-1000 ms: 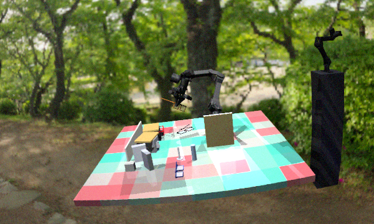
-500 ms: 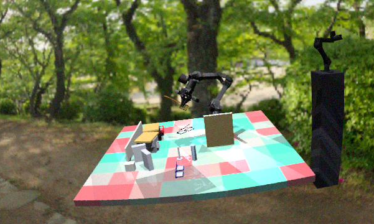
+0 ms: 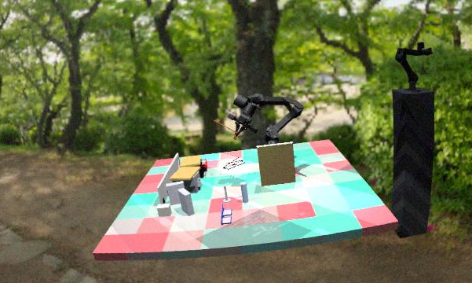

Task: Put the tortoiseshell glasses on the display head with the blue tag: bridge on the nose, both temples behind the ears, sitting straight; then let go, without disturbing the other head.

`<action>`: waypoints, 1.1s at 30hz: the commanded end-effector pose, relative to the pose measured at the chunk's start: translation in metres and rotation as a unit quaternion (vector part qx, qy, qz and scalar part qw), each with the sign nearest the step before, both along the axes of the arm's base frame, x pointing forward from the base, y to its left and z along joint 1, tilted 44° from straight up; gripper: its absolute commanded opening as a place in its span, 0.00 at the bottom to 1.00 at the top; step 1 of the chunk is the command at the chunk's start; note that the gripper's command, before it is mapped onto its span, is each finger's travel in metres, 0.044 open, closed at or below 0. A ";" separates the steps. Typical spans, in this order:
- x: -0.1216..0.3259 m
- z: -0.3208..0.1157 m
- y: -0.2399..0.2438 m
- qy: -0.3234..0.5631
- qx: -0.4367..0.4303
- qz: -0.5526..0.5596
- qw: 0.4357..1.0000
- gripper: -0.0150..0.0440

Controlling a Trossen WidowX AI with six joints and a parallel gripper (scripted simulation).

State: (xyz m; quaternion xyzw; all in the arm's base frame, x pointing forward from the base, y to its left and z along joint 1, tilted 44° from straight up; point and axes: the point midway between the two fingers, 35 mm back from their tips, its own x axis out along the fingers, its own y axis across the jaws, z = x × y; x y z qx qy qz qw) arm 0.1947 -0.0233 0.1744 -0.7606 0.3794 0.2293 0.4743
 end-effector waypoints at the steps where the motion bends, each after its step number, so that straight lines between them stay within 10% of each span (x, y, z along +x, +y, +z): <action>1: -0.008 -0.007 -0.003 0.005 -0.027 0.035 0.999 0.25; 33: -0.031 -0.025 -0.014 0.010 -0.125 0.137 0.983 0.25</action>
